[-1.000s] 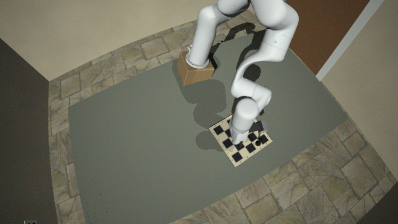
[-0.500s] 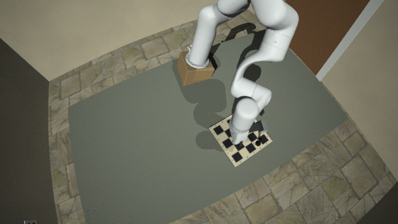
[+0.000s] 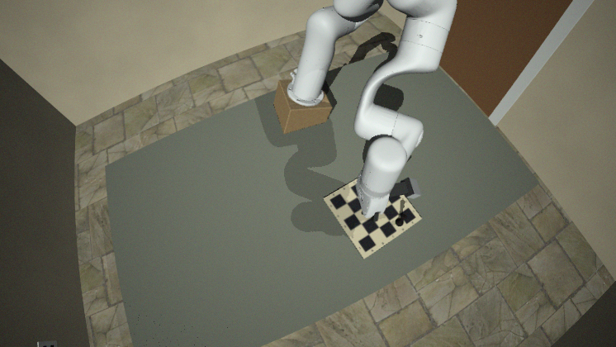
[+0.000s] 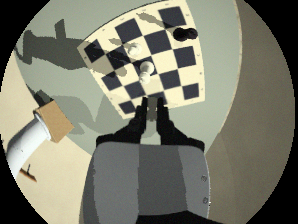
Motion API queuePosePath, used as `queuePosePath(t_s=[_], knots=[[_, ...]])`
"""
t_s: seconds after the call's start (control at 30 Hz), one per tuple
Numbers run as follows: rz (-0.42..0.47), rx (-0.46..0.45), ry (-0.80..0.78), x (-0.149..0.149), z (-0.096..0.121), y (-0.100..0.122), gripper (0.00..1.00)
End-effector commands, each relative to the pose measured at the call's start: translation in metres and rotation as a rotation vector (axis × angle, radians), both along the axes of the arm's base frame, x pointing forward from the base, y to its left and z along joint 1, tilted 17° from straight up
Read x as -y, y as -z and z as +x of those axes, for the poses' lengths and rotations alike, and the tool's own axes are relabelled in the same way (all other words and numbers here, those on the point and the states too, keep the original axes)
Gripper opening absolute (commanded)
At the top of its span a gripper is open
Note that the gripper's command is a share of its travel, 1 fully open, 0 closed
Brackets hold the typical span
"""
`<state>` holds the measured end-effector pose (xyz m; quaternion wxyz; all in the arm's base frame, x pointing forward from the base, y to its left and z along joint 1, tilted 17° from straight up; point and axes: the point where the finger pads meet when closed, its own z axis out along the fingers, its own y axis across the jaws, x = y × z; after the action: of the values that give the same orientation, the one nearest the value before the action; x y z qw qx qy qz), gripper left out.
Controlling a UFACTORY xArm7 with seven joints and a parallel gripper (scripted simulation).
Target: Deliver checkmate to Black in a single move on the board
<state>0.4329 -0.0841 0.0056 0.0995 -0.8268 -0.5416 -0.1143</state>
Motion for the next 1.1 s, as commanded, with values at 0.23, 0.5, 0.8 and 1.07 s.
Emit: queuePosePath(t_s=[0.23,0.5,0.8,1.07], knots=[[-0.004,-0.003,0.0,0.012,-0.003,-0.045,0.0],[-0.004,-0.002,-0.004,0.013,-0.002,-0.045,0.0],[-0.033,0.101,-0.345,0.016,0.071,-0.05,0.0],[-0.033,0.102,-0.349,0.016,0.072,-0.05,0.0]])
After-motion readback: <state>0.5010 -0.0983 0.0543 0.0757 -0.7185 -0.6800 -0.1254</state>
